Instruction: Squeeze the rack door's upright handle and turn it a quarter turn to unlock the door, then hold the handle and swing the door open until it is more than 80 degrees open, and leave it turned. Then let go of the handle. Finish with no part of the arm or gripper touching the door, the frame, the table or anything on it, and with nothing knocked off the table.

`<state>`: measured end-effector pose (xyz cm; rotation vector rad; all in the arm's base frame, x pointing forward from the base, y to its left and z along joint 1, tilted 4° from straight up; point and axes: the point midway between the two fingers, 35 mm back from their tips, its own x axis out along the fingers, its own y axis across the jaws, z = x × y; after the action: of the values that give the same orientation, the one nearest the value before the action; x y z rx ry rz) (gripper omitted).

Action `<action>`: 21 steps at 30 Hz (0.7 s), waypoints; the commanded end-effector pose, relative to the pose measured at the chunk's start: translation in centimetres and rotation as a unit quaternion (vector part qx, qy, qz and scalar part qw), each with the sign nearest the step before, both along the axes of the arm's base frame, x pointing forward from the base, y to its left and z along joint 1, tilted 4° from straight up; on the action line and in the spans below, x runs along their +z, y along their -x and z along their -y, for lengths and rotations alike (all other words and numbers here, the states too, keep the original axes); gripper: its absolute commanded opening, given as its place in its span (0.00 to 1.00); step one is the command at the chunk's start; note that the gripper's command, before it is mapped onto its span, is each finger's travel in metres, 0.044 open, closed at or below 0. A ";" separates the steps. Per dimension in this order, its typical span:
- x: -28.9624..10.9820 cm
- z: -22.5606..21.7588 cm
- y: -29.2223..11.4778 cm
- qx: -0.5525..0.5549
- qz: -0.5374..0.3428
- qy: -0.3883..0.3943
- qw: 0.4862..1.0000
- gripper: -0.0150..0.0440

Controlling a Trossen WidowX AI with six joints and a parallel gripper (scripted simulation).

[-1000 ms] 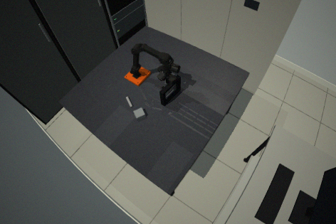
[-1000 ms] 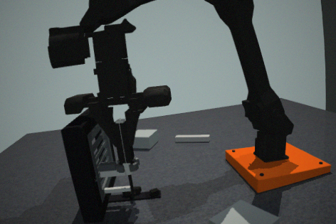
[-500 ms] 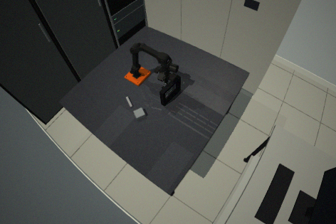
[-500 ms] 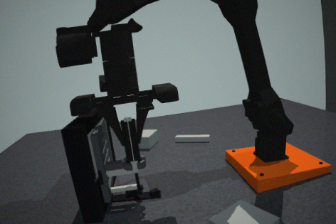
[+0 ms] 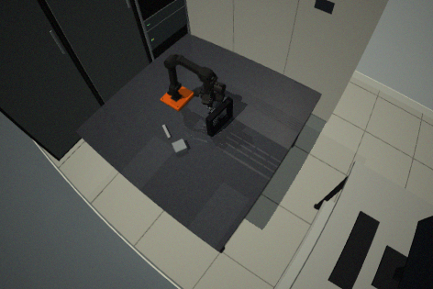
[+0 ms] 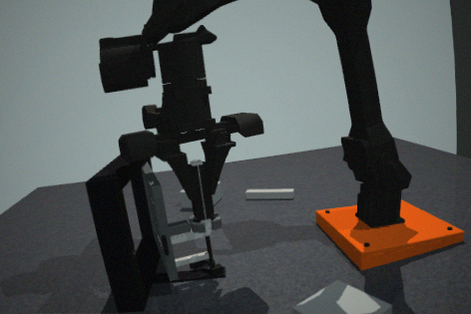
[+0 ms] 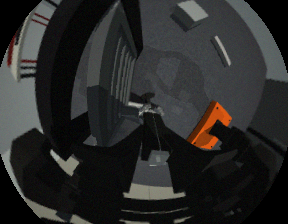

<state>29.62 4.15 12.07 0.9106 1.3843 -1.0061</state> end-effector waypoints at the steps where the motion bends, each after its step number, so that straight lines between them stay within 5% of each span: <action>1: 0.1 0.4 0.3 0.043 0.006 -0.002 0.999 0.30; 21: 0.2 3.4 3.3 0.206 0.000 -0.010 0.978 0.30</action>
<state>26.46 1.04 12.27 0.6419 1.5003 -0.7321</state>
